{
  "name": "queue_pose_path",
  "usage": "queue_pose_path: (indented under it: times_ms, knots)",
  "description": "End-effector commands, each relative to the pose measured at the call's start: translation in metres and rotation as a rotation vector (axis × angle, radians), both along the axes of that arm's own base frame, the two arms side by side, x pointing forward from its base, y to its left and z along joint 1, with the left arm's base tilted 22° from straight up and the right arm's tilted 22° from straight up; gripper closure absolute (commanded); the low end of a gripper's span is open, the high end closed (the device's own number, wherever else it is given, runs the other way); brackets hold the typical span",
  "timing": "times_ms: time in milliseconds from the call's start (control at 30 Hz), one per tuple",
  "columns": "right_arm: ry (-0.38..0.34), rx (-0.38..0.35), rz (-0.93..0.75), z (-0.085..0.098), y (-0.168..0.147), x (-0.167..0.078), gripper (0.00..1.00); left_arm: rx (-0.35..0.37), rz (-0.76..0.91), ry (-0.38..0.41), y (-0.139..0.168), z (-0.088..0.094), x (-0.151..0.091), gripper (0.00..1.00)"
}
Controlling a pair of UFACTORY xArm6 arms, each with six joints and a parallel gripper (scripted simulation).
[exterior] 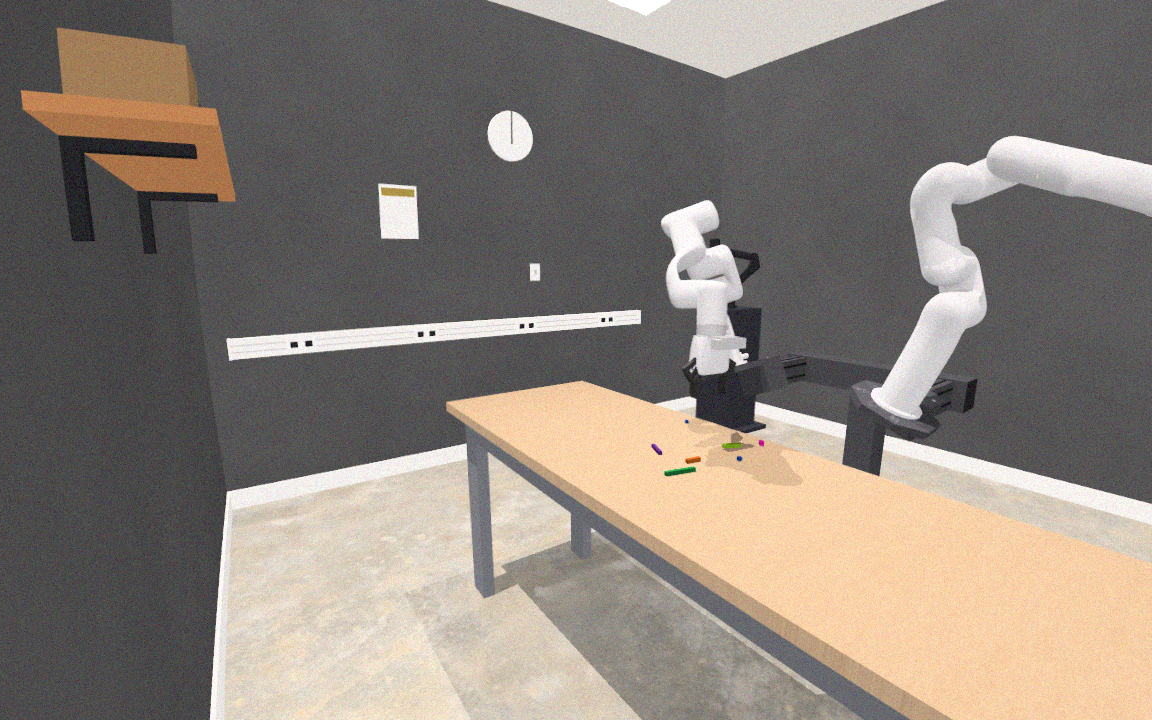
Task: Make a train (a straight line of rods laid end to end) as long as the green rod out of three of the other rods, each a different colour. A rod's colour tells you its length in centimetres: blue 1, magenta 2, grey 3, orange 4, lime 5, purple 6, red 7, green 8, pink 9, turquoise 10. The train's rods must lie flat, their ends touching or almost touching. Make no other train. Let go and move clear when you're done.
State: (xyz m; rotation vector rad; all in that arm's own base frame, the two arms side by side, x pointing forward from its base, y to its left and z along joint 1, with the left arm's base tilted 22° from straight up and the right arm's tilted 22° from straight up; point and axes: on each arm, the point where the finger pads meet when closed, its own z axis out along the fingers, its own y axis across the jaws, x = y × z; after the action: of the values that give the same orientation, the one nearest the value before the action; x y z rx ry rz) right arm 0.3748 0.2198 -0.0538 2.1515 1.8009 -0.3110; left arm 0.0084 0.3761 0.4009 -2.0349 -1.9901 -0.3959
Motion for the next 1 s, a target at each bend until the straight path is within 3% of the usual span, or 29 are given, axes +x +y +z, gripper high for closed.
queue_pose_path:
  times_ms: [0, 100, 167, 600, 667, 967]
  knots:
    - [-0.074, 0.006, -0.151, -0.006, -0.001, 0.007, 0.00, 0.005, 0.000, 0.000, 0.000, 0.002, 0.000, 0.00]
    - [-0.087, 0.007, -0.183, -0.007, -0.002, 0.008, 0.00, 0.005, 0.000, 0.000, 0.000, 0.002, 0.000, 0.00]
    - [-0.133, 0.012, -0.296, -0.013, -0.004, 0.012, 0.00, 0.005, 0.000, 0.000, 0.000, 0.002, 0.000, 0.00]
    - [-0.289, 0.030, -0.680, -0.031, -0.011, 0.024, 0.00, 0.005, 0.000, 0.000, 0.000, 0.002, 0.000, 0.00]
    - [-0.289, 0.030, -0.680, -0.031, -0.011, 0.024, 0.00, 0.005, 0.000, 0.000, 0.000, 0.002, 0.000, 0.00]
    - [-0.415, 0.044, -0.994, -0.047, -0.018, 0.032, 0.00, 0.005, 0.000, 0.000, 0.000, 0.002, 0.000, 0.00]
